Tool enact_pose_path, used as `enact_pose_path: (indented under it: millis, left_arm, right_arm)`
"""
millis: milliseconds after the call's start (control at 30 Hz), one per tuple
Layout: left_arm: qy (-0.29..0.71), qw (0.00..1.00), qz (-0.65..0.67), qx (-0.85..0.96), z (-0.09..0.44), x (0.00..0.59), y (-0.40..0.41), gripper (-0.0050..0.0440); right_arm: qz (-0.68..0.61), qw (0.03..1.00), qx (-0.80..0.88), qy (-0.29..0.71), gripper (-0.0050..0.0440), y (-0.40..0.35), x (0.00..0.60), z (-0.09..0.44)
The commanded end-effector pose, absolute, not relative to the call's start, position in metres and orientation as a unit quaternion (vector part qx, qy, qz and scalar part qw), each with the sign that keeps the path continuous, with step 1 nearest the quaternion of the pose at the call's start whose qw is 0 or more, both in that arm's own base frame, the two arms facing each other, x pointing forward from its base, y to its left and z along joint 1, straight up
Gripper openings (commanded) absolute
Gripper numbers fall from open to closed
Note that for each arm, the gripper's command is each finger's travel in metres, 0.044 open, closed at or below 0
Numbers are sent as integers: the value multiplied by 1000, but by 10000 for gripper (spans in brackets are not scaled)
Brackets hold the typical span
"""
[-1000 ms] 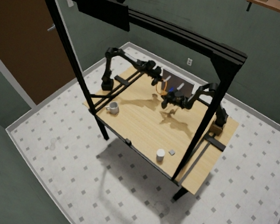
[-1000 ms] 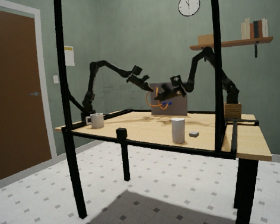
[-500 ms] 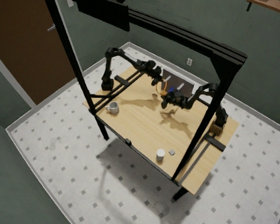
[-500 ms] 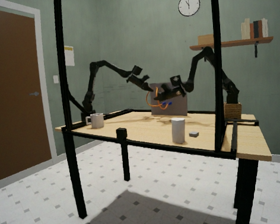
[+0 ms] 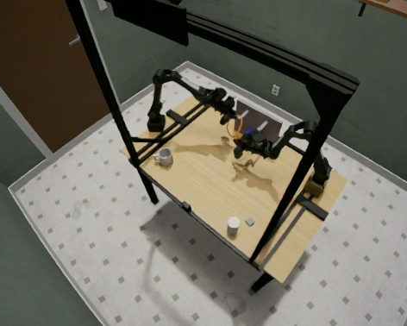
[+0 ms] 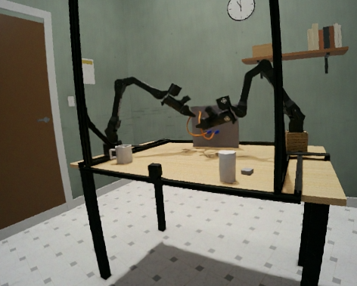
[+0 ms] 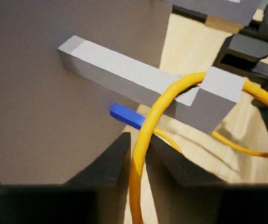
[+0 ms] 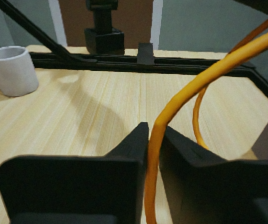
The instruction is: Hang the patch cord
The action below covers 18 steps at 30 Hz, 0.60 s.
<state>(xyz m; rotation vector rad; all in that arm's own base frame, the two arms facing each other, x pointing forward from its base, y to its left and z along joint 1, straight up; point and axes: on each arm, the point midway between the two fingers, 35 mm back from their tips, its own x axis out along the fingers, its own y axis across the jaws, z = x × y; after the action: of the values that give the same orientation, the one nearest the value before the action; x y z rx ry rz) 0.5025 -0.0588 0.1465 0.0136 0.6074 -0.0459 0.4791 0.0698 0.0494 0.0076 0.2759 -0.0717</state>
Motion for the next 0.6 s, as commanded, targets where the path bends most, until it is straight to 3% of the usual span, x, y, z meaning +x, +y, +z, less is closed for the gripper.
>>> enact_pose_path:
  millis: [0,567]
  left_arm:
    - [288,957,-23,6,157,504,-58,40]
    - [288,957,-23,6,157,504,-58,40]
  right_arm:
    - [-32,992,9,123,25,74,484,63]
    - [-26,991,9,129,25,81,487,65]
